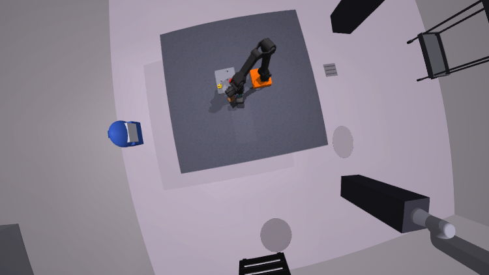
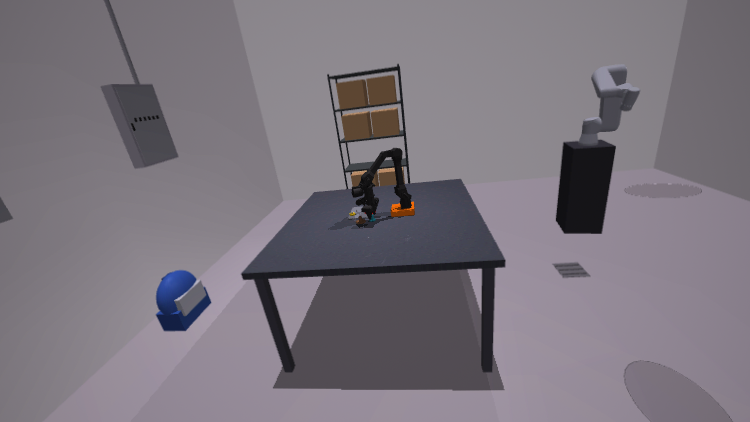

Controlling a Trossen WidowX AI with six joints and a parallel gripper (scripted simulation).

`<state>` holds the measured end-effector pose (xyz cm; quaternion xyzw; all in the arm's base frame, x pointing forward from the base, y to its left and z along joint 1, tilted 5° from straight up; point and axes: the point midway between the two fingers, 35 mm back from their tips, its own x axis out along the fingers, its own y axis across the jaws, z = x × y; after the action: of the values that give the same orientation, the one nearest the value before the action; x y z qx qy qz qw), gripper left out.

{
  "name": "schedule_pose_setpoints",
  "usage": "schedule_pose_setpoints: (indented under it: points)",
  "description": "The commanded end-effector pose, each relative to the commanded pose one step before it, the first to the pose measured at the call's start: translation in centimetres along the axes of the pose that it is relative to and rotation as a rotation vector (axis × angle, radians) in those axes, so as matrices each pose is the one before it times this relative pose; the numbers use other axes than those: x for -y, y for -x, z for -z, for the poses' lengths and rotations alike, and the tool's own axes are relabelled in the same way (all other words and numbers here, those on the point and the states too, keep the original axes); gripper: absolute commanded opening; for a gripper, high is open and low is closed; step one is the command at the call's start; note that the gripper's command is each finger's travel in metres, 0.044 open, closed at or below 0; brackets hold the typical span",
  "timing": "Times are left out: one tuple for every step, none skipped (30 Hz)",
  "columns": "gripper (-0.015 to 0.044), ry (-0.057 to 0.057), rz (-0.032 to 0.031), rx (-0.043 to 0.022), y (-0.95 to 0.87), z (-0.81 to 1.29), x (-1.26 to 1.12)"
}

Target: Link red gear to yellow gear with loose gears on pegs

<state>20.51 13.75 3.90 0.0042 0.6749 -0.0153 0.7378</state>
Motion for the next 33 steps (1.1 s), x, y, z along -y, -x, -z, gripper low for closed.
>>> schedule_pose_setpoints:
  points:
    - [0.0335,0.0032,0.00479,0.00198,-0.106,-0.014,0.089]
    - [0.0309,0.0000,0.00000,0.00000,0.000,0.000,0.000]
    - [0.0282,0.0000,0.00000,0.00000,0.000,0.000,0.000]
    - [0.0256,0.0000,0.00000,0.00000,0.000,0.000,0.000]
    - [0.0230,0.0000,0.00000,0.00000,0.000,0.000,0.000]
    - [0.0204,0.0000,0.00000,0.00000,0.000,0.000,0.000]
    - [0.0177,0.0000,0.00000,0.00000,0.000,0.000,0.000]
    - [0.0151,0.0000,0.00000,0.00000,0.000,0.000,0.000]
    - [0.0125,0.0000,0.00000,0.00000,0.000,0.000,0.000]
    - [0.0099,0.0000,0.00000,0.00000,0.000,0.000,0.000]
    - [0.0072,0.0000,0.00000,0.00000,0.000,0.000,0.000]
    - [0.0046,0.0000,0.00000,0.00000,0.000,0.000,0.000]
    - [0.0040,0.0000,0.00000,0.00000,0.000,0.000,0.000]
    - [0.0033,0.0000,0.00000,0.00000,0.000,0.000,0.000]
    - [0.0026,0.0000,0.00000,0.00000,0.000,0.000,0.000]
    - [0.0020,0.0000,0.00000,0.00000,0.000,0.000,0.000]
    - [0.0013,0.0000,0.00000,0.00000,0.000,0.000,0.000]
    - [0.0006,0.0000,0.00000,0.00000,0.000,0.000,0.000]
    - [0.0000,0.0000,0.00000,0.00000,0.000,0.000,0.000]
    - [0.0000,0.0000,0.00000,0.00000,0.000,0.000,0.000]
    - [0.0000,0.0000,-0.00001,0.00001,0.032,-0.010,-0.009]
    - [0.0000,0.0000,-0.00003,0.00002,0.098,-0.028,-0.026]
    - [0.0000,0.0000,-0.00005,0.00004,0.163,-0.047,-0.043]
    - [0.0000,0.0000,-0.00006,0.00005,0.197,-0.055,-0.050]
    - [0.0000,0.0000,-0.00006,0.00004,0.197,-0.053,-0.049]
    - [0.0000,0.0000,-0.00006,0.00004,0.198,-0.052,-0.048]
    - [0.0000,0.0000,-0.00006,0.00004,0.199,-0.050,-0.047]
    - [0.0000,0.0000,-0.00006,0.00004,0.200,-0.049,-0.046]
    - [0.0000,0.0000,-0.00006,0.00004,0.201,-0.047,-0.045]
    - [0.0000,0.0000,-0.00006,0.00004,0.202,-0.046,-0.044]
    - [0.0000,0.0000,-0.00006,0.00004,0.202,-0.045,-0.043]
    - [0.0000,0.0000,-0.00005,0.00003,0.203,-0.043,-0.042]
    - [0.0000,0.0000,-0.00005,0.00003,0.204,-0.042,-0.041]
